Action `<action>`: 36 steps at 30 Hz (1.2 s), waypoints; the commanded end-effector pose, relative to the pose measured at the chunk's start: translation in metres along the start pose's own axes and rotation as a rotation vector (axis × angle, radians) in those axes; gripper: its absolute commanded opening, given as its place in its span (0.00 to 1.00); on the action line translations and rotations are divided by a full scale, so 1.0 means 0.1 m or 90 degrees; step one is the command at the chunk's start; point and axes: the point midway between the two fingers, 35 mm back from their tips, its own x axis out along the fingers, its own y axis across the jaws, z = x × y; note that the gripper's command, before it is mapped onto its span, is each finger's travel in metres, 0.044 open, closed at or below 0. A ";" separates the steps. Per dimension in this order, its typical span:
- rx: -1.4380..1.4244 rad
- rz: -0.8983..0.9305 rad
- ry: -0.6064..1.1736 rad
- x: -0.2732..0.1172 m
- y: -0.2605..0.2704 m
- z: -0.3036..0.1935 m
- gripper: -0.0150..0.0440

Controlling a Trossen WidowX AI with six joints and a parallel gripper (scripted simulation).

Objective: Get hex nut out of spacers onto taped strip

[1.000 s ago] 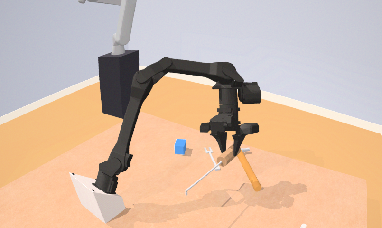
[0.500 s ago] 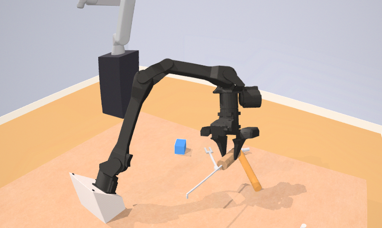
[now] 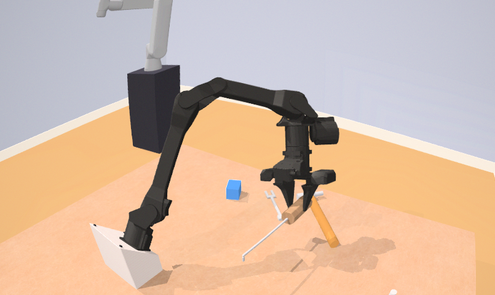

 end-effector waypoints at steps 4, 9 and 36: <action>0.002 0.002 -0.004 0.06 -0.01 -0.01 0.25; 0.002 0.002 -0.004 0.11 -0.02 -0.02 0.25; 0.003 0.002 -0.003 0.33 -0.08 -0.09 0.25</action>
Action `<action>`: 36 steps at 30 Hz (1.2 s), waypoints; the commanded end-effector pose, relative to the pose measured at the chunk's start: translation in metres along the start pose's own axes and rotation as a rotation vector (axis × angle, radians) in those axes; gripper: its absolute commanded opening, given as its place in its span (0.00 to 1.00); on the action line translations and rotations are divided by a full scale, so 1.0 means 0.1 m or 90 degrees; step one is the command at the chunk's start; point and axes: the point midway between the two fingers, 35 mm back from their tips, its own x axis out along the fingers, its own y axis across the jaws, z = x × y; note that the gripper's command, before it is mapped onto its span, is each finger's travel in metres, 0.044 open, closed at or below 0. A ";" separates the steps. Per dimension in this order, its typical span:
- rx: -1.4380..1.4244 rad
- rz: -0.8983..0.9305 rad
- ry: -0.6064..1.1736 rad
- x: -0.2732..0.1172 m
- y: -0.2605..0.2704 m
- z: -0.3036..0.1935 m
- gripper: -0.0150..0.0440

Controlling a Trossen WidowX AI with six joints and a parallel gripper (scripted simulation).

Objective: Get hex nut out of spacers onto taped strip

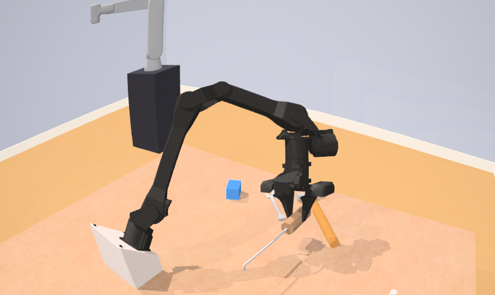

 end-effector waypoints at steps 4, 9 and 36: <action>0.002 0.002 -0.003 0.06 -0.02 -0.01 0.25; 0.003 0.002 -0.003 0.11 -0.03 -0.02 0.25; 0.003 0.002 -0.002 0.33 -0.12 -0.07 0.25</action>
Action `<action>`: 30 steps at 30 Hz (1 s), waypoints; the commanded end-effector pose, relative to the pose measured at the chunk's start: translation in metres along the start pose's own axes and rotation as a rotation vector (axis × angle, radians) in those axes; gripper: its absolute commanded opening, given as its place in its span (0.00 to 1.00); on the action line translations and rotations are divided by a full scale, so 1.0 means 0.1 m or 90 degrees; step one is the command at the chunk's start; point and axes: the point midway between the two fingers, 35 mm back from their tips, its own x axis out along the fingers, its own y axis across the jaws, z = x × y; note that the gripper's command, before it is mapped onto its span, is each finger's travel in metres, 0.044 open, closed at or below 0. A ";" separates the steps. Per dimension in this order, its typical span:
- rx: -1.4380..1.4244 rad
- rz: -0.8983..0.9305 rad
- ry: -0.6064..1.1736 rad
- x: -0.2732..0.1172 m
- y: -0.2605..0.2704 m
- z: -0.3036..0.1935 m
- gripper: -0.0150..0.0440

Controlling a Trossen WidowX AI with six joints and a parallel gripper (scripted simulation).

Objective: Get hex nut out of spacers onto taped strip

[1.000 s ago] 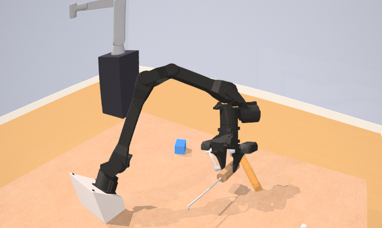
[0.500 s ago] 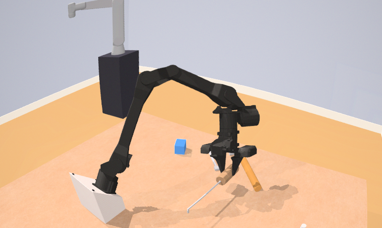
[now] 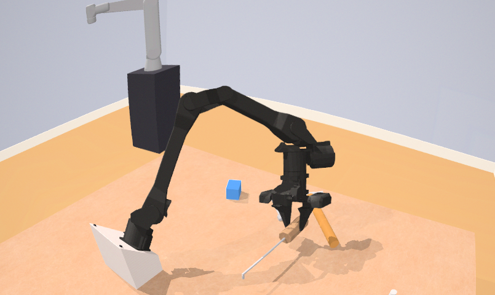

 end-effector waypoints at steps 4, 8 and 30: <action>0.002 0.002 -0.003 0.06 -0.02 0.00 0.25; 0.003 0.002 -0.003 0.10 -0.04 -0.01 0.25; 0.003 0.002 -0.001 0.27 -0.13 -0.04 0.25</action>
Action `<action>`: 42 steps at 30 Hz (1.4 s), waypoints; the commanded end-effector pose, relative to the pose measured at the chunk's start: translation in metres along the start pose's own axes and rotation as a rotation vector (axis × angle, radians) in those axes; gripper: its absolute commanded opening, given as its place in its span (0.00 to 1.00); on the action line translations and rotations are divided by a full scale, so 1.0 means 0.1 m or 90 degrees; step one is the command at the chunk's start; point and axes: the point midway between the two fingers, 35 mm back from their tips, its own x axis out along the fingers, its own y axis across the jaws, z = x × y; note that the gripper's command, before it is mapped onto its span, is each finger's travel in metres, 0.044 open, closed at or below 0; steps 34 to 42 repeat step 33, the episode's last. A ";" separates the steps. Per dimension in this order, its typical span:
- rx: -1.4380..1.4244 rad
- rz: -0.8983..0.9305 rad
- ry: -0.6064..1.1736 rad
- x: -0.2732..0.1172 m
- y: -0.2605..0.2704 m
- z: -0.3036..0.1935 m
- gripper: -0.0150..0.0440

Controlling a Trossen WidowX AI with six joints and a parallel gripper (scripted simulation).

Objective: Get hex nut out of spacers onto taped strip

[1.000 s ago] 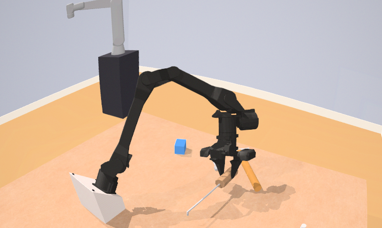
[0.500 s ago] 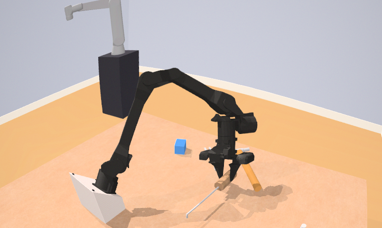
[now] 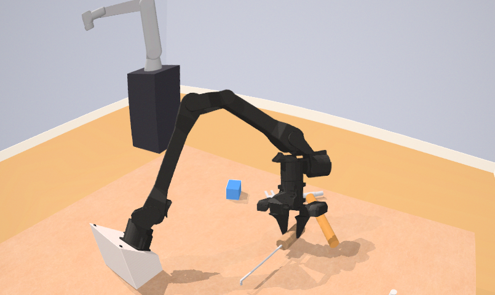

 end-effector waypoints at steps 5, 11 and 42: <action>0.002 0.002 -0.003 0.07 -0.03 0.00 0.25; 0.003 0.002 -0.002 0.12 -0.06 -0.01 0.25; 0.000 0.000 0.001 0.13 -0.08 -0.02 0.97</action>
